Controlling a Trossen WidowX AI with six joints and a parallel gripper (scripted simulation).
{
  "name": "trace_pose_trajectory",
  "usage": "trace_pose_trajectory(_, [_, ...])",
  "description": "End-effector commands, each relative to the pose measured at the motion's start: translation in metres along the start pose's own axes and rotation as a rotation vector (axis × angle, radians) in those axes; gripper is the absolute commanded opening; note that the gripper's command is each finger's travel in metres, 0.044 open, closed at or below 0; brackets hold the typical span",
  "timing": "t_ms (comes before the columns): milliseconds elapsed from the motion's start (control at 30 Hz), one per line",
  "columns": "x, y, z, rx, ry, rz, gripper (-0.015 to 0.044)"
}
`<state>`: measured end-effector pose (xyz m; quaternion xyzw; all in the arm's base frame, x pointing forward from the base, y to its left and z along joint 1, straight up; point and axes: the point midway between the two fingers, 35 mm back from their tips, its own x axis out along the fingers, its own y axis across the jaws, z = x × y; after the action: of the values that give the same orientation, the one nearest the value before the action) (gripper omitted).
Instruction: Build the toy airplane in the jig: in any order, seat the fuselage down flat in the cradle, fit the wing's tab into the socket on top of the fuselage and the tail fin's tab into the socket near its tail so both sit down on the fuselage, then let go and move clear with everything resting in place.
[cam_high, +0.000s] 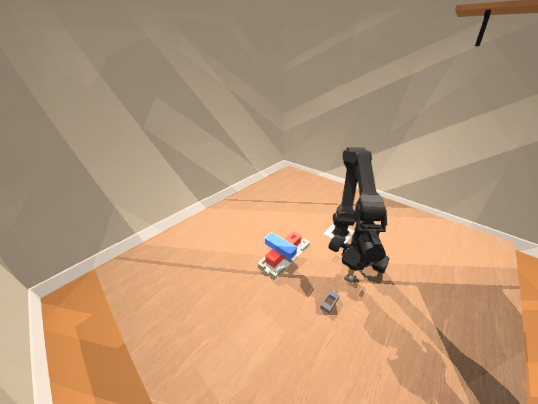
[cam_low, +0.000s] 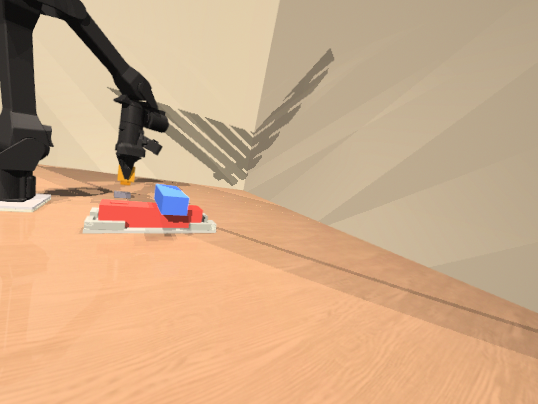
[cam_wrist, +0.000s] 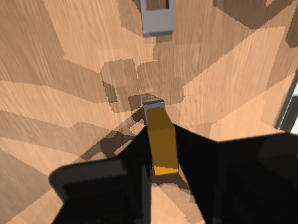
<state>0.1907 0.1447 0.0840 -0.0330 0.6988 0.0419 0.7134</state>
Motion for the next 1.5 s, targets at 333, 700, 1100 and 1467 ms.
trace_pose_trajectory(333, [-0.047, 0.002, 0.001, -0.003, 0.001, 0.004, 0.0])
trace_pose_trajectory(700, [-0.082, 0.0, -0.003, -0.009, 0.001, 0.003, 0.0])
trace_pose_trajectory(1100, [-0.094, -0.015, 0.002, -0.007, 0.001, 0.001, 0.0])
trace_pose_trajectory(1467, [-0.088, -0.048, 0.016, 0.008, -0.004, -0.002, 0.0])
